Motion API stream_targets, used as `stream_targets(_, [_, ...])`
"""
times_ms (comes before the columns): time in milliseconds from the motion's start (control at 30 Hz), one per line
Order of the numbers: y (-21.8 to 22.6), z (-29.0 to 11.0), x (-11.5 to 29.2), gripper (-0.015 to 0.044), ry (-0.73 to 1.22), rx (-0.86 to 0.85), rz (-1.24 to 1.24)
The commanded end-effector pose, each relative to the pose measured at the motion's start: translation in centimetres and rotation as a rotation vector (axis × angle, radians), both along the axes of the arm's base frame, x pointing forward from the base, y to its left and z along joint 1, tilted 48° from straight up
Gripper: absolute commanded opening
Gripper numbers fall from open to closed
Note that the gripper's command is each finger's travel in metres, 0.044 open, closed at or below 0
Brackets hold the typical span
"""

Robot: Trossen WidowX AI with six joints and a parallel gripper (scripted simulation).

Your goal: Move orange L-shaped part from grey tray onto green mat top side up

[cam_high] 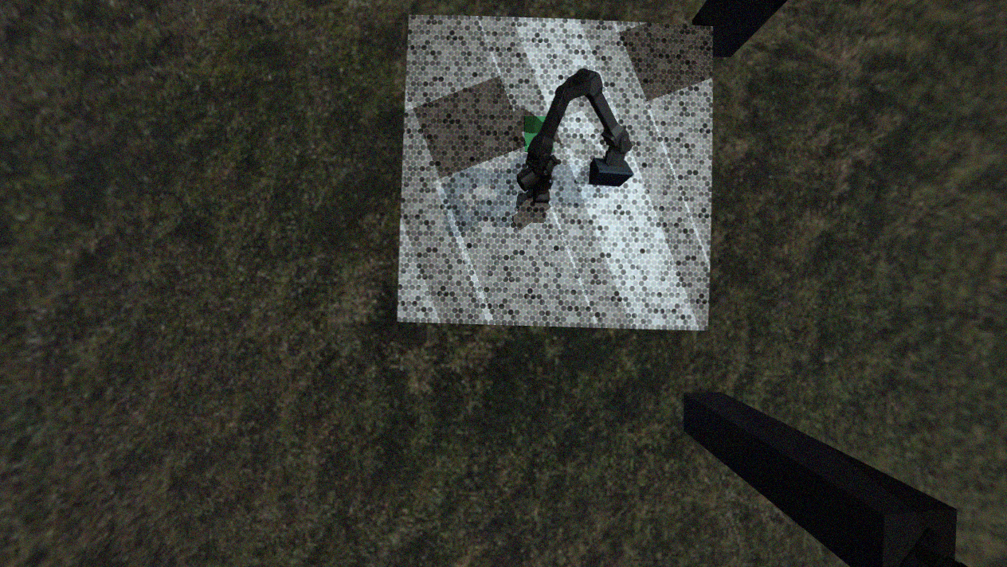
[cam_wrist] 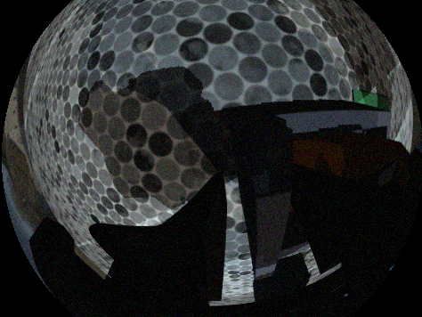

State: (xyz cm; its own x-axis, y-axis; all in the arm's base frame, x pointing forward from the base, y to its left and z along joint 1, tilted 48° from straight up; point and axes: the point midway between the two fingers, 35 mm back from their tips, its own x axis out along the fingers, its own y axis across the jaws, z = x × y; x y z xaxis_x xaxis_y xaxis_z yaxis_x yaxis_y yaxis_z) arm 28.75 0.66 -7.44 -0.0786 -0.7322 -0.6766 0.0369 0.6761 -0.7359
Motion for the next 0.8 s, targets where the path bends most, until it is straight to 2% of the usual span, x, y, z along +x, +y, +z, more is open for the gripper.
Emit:
stream_targets(0, [0.0,0.0,0.0,0.018,0.0,0.0,0.0])
stream_targets(533, [1.8,0.3,0.0,0.018,0.01,-0.006,-0.001])
stream_targets(667, [4.1,2.8,0.6,0.018,0.01,-0.003,0.0])
stream_targets(767, [7.1,6.3,0.8,0.018,0.011,-0.003,-0.001])
